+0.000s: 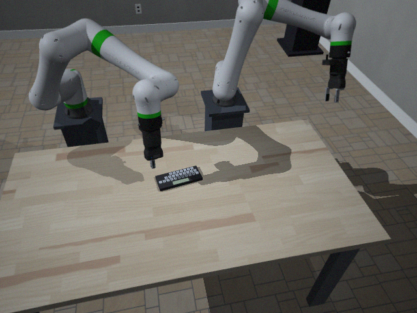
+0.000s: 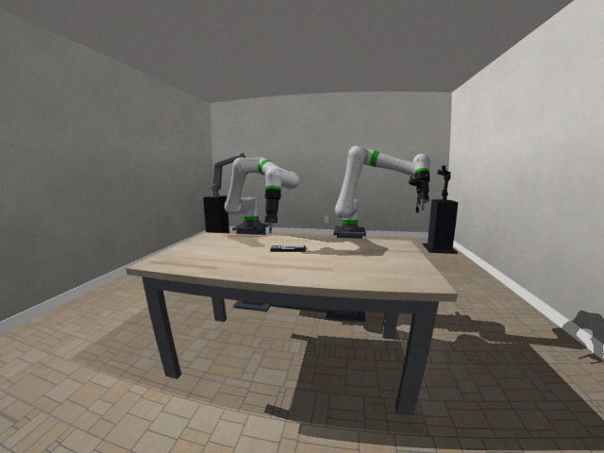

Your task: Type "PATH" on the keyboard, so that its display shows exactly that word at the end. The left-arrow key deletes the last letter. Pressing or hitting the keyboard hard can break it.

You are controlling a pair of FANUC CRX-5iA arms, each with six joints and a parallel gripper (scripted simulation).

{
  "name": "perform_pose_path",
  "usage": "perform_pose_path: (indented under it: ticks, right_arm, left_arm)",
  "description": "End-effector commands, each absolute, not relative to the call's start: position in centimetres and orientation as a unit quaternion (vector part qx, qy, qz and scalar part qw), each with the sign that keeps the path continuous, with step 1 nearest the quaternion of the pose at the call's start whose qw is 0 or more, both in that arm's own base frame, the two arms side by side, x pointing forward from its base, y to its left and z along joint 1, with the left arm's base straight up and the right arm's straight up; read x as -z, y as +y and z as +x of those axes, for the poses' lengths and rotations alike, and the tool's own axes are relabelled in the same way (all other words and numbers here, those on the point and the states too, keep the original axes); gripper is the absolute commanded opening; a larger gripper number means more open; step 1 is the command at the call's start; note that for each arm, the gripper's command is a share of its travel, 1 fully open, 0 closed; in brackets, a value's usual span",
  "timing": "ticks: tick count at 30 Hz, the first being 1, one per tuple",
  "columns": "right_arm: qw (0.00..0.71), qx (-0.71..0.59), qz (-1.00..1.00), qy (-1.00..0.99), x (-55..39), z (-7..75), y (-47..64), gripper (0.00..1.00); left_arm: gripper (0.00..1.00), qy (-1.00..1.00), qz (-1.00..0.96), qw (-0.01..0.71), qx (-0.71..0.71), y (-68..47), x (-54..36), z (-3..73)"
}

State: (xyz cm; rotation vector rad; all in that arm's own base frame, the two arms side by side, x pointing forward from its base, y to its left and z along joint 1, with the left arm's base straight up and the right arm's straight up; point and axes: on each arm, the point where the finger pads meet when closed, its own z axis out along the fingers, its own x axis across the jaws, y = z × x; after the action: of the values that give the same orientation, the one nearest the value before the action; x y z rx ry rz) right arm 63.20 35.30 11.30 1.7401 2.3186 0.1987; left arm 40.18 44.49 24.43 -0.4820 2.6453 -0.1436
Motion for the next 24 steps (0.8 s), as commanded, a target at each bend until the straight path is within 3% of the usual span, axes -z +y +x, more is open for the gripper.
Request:
perform_pose_path:
  ticks: [1,7,22,24]
  right_arm:
    - [0.139,-0.110,0.621,0.764,-11.6,63.9,37.4,0.00]
    - [0.144,-0.144,0.638,0.742,-11.8,64.2,39.4,0.00]
    - [0.144,-0.163,0.648,0.730,-11.6,64.2,40.6,0.00]
    - [0.144,-0.163,0.648,0.730,-11.6,64.2,40.6,0.00]
  left_arm:
    - [1.00,0.972,-0.134,0.193,0.024,46.8,-25.0,33.6]
    - [1.00,0.980,-0.109,0.164,0.006,48.2,-25.3,28.2]
    - [1.00,0.999,-0.036,0.036,-0.011,49.0,-27.7,5.5]
    - [1.00,0.999,-0.036,0.036,-0.011,49.0,-27.7,5.5]
